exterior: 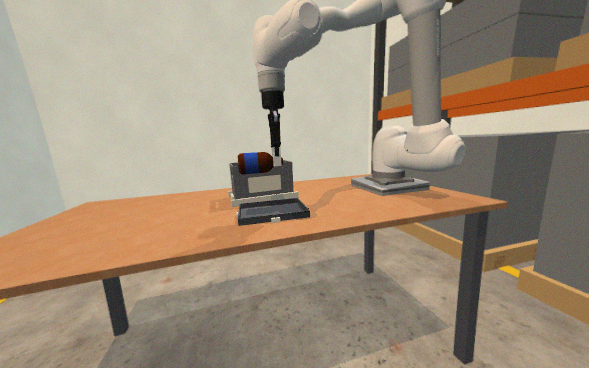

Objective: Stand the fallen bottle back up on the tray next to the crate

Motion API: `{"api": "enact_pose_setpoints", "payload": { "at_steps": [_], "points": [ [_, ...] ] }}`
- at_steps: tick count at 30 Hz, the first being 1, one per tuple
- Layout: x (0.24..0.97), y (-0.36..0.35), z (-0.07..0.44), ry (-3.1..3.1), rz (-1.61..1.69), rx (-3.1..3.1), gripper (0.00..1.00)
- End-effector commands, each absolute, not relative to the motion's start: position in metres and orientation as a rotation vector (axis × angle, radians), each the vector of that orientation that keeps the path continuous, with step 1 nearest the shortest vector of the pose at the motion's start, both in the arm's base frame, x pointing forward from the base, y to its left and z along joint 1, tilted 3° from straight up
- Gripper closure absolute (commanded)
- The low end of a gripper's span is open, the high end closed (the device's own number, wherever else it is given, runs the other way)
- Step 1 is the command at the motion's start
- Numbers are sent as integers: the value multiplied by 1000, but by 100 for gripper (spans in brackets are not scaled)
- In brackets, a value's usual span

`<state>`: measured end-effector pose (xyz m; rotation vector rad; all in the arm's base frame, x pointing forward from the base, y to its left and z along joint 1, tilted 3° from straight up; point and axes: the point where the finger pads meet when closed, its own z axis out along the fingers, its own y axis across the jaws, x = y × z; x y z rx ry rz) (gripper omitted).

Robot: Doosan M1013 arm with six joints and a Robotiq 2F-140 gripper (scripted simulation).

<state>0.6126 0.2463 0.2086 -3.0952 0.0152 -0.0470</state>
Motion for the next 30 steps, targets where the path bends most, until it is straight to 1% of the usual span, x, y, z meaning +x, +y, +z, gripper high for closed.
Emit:
{"api": "enact_pose_setpoints", "payload": {
  "at_steps": [1, 15, 30],
  "points": [
    [613, 246, 209, 15, -47, -3095, 90],
    [613, 246, 209, -8, -48, -3095, 90],
    [613, 246, 209, -284, -54, -3085, 90]
  ]
}}
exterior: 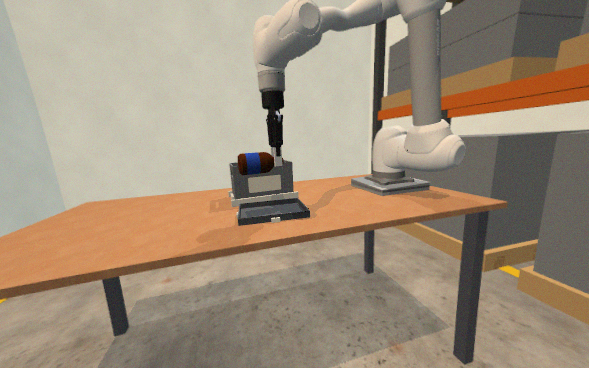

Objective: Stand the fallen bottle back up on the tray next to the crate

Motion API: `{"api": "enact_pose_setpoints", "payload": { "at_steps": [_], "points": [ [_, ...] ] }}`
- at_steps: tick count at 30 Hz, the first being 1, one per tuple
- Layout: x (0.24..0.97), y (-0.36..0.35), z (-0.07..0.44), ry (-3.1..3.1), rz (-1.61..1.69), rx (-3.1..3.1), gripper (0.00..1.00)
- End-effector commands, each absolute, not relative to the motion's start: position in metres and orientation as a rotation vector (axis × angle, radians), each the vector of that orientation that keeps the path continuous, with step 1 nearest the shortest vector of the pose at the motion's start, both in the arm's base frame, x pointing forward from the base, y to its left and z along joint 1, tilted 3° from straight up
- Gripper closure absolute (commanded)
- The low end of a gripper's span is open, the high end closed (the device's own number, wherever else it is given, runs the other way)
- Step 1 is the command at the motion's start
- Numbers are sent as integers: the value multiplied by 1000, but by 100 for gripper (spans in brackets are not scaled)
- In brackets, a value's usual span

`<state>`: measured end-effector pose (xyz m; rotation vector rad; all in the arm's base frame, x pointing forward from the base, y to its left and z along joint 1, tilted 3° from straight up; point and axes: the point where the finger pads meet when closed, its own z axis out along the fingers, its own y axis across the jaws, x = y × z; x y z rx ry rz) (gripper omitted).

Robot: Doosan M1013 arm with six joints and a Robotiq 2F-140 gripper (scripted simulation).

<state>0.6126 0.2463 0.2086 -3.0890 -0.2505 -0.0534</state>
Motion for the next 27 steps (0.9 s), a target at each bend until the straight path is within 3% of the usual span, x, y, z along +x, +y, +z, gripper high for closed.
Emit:
{"api": "enact_pose_setpoints", "payload": {
  "at_steps": [1, 27],
  "points": [
    [613, 246, 209, -305, -54, -3083, 90],
    [613, 246, 209, -389, -56, -3075, 90]
  ]
}}
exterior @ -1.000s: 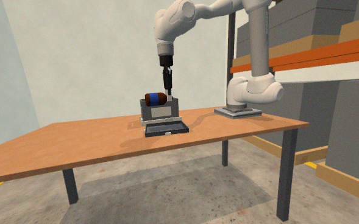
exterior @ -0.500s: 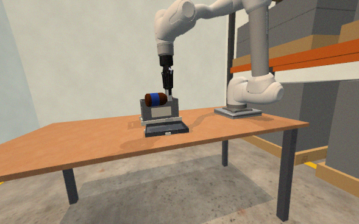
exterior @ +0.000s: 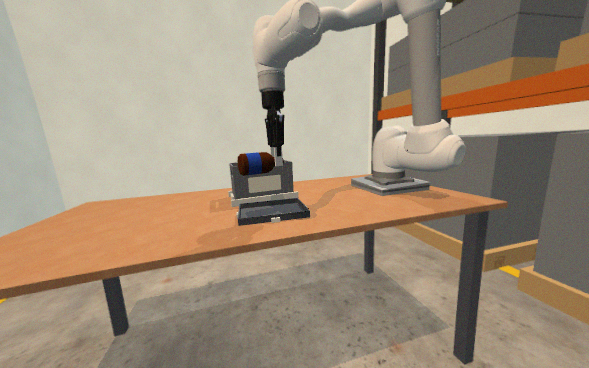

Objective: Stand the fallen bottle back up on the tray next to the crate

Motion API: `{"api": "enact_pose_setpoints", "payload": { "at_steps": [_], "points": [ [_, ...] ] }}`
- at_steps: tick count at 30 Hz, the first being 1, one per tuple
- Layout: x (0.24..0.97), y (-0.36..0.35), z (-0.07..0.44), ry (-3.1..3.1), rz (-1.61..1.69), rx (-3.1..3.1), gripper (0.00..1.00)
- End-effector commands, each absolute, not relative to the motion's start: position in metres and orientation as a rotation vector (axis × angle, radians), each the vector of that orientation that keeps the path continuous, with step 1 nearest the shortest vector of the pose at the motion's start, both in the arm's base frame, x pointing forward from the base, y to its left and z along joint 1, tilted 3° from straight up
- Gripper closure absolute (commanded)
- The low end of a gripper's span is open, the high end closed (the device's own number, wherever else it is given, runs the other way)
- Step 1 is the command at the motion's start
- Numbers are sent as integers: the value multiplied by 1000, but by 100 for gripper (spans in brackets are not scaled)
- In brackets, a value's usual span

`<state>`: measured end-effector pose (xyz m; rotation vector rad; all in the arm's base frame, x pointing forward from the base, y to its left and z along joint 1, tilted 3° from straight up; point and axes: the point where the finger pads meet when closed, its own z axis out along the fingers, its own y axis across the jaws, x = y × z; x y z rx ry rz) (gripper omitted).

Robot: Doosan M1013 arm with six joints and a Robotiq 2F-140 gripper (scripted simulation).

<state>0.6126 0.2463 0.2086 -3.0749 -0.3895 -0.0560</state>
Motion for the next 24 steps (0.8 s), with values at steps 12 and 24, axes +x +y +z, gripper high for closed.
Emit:
{"api": "enact_pose_setpoints", "payload": {
  "at_steps": [12, 24],
  "points": [
    [613, 246, 209, -389, -56, -3075, 90],
    [613, 246, 209, -397, -56, -3074, 90]
  ]
}}
